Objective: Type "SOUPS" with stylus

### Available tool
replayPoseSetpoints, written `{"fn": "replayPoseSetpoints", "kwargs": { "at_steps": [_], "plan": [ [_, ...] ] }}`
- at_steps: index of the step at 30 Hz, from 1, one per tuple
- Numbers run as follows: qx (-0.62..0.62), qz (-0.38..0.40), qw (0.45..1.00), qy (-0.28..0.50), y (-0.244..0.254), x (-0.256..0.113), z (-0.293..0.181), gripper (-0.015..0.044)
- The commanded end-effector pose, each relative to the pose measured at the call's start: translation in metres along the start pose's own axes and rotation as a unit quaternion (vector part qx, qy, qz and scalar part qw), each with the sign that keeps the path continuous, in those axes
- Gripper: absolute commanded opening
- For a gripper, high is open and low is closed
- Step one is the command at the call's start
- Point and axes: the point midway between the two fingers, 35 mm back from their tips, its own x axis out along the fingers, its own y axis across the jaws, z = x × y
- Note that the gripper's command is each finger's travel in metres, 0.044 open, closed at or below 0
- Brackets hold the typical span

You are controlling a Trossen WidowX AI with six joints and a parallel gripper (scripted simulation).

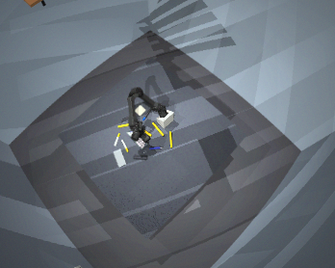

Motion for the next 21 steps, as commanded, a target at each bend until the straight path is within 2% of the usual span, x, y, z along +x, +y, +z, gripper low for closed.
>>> {"fn": "replayPoseSetpoints", "kwargs": {
  "at_steps": [1, 4, 7, 10, 12, 16, 21],
  "plan": [
    [0.0, 0.0, 1.0, 0.0, 0.0, 0.0, 0.0, 0.0],
    [0.0, 0.0, 1.0, 0.0, 0.0, 0.0, 0.0, 0.0],
    [-0.009, 0.001, 1.0, 0.001, 0.001, 0.0, 0.0, 0.0079],
    [-0.129, 0.022, 0.991, 0.016, 0.015, 0.004, -0.001, 0.015],
    [-0.231, 0.042, 0.972, 0.025, 0.027, 0.008, -0.001, 0.015],
    [-0.426, 0.087, 0.9, 0.032, 0.05, 0.014, -0.005, 0.015],
    [-0.639, 0.146, 0.755, 0.021, 0.078, 0.021, -0.012, 0.015]
  ]
}}
